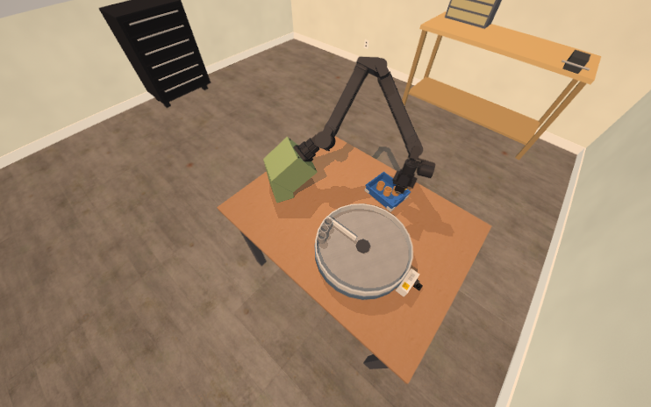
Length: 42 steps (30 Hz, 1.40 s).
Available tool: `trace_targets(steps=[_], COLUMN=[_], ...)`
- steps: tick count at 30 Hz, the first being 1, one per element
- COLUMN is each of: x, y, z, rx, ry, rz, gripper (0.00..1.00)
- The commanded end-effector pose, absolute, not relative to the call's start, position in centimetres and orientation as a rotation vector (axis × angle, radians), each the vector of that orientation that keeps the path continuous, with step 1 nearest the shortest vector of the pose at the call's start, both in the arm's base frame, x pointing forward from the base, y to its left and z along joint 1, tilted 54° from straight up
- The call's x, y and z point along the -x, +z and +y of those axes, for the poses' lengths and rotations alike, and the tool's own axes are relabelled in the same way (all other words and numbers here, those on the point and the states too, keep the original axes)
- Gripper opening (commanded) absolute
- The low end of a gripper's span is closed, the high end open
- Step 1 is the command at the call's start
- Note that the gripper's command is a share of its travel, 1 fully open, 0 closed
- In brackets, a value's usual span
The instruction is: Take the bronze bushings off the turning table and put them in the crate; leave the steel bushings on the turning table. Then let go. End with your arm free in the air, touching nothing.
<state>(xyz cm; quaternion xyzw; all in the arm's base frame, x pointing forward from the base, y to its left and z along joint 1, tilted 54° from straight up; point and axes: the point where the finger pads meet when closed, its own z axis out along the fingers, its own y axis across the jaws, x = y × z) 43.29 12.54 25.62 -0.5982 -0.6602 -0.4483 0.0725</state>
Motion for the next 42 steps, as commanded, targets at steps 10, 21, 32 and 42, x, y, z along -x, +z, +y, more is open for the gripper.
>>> trace_targets(steps=[10, 21, 32, 42], x=[-43.9, -43.9, -43.9, -44.3], y=[27.4, 27.4, 27.4, 27.7], z=[12.0, 12.0, 12.0, 12.2], rx=[1.809, 1.809, 1.809, 1.805], ry=[-1.4, -1.4, -1.4, -1.392], rz=[-1.986, -1.986, -1.986, -1.987], gripper=[0.0, 0.0, 0.0, 0.0])
